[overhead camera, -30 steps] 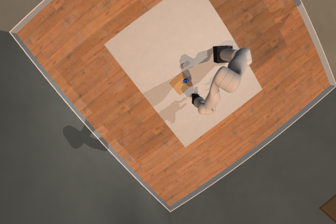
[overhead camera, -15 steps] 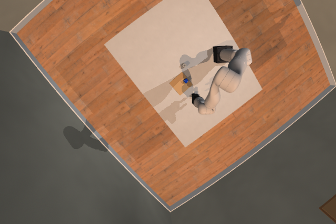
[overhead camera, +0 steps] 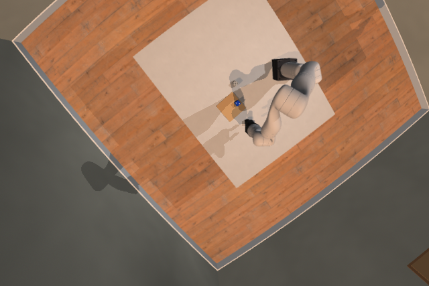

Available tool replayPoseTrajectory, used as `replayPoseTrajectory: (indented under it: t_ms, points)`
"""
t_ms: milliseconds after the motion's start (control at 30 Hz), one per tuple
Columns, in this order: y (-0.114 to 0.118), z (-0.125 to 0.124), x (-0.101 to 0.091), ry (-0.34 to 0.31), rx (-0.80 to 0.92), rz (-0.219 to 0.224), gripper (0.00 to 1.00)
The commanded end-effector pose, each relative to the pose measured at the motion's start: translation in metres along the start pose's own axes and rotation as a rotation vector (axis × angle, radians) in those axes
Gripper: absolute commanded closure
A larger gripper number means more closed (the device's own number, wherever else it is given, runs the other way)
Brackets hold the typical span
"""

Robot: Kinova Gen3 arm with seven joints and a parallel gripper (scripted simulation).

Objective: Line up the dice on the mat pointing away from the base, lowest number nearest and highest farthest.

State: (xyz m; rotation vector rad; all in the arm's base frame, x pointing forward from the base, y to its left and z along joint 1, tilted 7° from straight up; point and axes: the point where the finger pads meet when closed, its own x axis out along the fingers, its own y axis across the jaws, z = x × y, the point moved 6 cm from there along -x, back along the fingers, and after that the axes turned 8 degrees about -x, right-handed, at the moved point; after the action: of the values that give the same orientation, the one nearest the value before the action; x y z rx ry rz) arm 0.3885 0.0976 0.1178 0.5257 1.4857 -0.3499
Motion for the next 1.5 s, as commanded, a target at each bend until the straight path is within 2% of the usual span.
replayPoseTrajectory:
  t_ms: [0,567,1467]
  points:
    - [0.000,0.000,-0.001,-0.001,0.000,0.001,0.13]
    - [0.000,0.000,0.005,-0.001,0.000,0.000,0.13]
    - [0.001,-0.001,0.039,-0.001,0.000,0.000,0.13]
